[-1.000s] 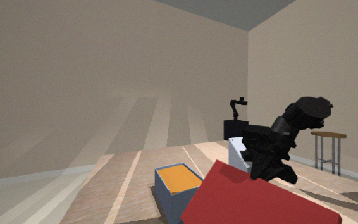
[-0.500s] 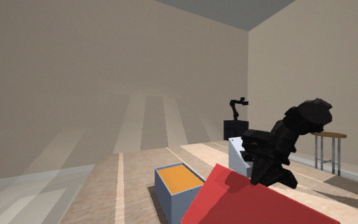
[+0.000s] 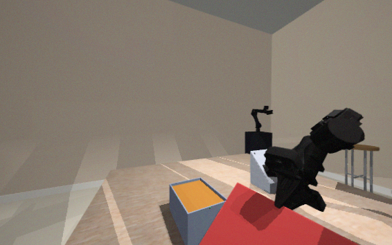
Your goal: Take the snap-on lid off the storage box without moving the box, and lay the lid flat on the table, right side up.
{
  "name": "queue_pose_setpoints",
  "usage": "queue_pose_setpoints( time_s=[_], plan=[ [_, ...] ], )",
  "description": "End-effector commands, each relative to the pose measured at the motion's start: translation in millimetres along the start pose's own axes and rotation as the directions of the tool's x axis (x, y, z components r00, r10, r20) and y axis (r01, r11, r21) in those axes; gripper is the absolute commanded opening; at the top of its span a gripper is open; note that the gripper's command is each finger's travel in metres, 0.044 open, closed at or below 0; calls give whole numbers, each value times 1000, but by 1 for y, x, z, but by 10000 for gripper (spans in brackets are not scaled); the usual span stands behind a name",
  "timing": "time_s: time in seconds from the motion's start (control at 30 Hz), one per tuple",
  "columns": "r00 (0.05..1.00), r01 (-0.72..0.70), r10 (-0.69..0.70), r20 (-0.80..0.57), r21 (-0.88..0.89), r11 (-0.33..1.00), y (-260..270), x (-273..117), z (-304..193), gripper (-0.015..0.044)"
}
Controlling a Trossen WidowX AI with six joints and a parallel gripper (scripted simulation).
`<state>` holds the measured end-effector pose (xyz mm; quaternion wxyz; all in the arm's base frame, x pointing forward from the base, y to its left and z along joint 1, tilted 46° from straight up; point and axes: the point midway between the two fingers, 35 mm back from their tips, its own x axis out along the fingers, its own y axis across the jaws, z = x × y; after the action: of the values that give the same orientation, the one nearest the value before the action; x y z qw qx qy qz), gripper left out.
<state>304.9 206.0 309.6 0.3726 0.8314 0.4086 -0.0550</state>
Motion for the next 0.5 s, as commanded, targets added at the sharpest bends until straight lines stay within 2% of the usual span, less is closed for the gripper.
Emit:
queue_pose_setpoints(
  time_s=[0.0, 0.47],
  plan=[
    [1000, -18, 18, 7, 6, 1000, 1, 2, 1, 0],
    [1000, -18, 18, 6, 6, 1000, -7, 9, 1, 0]
  ],
)
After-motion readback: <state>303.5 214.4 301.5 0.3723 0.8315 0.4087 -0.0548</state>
